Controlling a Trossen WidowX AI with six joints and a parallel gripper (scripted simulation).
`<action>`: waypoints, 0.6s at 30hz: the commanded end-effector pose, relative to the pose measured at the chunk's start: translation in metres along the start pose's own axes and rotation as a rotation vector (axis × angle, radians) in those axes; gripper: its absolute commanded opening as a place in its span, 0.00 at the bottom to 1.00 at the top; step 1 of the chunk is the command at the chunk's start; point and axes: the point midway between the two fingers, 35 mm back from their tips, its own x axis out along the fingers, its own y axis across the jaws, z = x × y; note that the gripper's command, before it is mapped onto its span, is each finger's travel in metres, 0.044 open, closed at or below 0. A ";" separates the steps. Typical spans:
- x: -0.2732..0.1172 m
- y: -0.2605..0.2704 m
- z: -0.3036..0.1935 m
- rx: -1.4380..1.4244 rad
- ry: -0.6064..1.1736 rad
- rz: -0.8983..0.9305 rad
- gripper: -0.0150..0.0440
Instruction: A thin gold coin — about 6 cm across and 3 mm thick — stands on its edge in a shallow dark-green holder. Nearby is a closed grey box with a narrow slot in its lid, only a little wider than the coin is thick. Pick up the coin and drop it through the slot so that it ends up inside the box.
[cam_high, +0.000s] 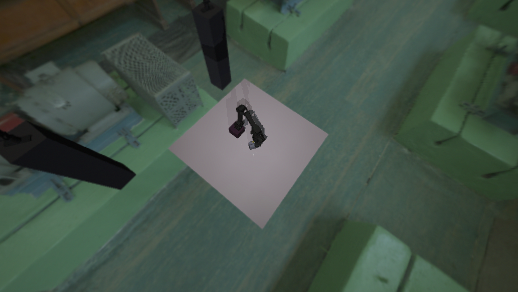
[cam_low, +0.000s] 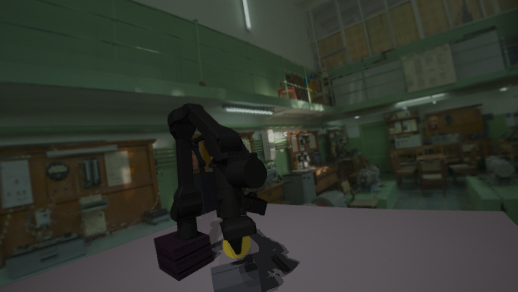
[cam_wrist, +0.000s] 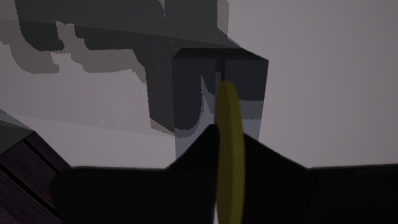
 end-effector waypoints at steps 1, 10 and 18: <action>0.001 -0.001 -0.009 -0.003 -0.003 0.003 0.25; 0.000 -0.003 -0.014 0.002 0.001 0.000 0.25; 0.000 -0.003 -0.014 0.002 0.001 0.000 0.25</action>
